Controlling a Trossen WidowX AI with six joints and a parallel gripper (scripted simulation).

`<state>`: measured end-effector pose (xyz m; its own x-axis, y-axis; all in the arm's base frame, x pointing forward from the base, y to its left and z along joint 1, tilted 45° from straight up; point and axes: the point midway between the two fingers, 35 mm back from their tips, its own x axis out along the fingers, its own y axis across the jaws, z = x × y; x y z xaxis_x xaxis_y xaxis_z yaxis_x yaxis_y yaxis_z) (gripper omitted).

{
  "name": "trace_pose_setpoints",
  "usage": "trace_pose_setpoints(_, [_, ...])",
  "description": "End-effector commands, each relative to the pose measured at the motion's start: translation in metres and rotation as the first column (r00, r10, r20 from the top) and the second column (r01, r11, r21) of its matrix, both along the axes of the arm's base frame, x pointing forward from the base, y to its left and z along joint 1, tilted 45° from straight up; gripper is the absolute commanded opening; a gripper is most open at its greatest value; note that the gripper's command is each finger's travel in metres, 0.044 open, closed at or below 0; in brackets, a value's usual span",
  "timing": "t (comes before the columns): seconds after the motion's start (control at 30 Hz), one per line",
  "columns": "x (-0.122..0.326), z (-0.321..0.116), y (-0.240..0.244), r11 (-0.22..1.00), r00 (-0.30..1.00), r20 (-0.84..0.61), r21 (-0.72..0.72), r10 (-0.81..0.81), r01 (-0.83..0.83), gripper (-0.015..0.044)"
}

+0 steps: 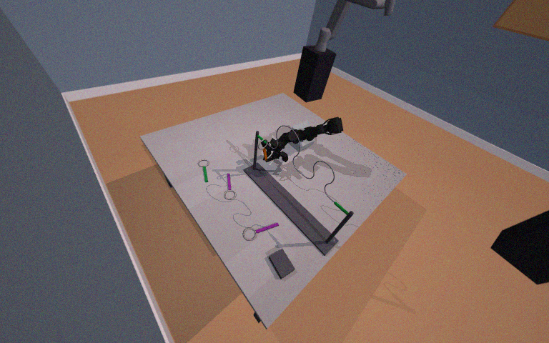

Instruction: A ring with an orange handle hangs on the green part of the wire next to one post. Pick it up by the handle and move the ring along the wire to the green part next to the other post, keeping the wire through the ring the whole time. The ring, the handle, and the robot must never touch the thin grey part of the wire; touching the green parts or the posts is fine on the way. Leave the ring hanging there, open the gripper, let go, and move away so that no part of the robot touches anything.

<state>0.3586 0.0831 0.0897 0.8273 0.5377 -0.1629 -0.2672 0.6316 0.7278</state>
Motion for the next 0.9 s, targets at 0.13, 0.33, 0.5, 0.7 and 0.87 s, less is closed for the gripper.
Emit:
trace_pose_setpoints(0.13, [-0.013, 0.003, -0.010, 1.000, 1.000, -0.003, -0.001, 0.000, 0.000, 0.0160])
trace_pose_setpoints(0.33, [-0.033, 0.006, -0.022, 1.000, 1.000, -0.005, 0.000, 0.000, 0.000, 0.0160])
trace_pose_setpoints(0.5, [-0.041, 0.007, -0.027, 1.000, 1.000, -0.006, 0.001, -0.001, 0.001, 0.0160])
trace_pose_setpoints(0.7, [-0.041, 0.007, -0.027, 1.000, 1.000, -0.006, 0.001, -0.001, 0.001, 0.0160])
trace_pose_setpoints(0.87, [-0.041, 0.007, -0.027, 1.000, 1.000, -0.006, 0.001, -0.001, 0.001, 0.0160])
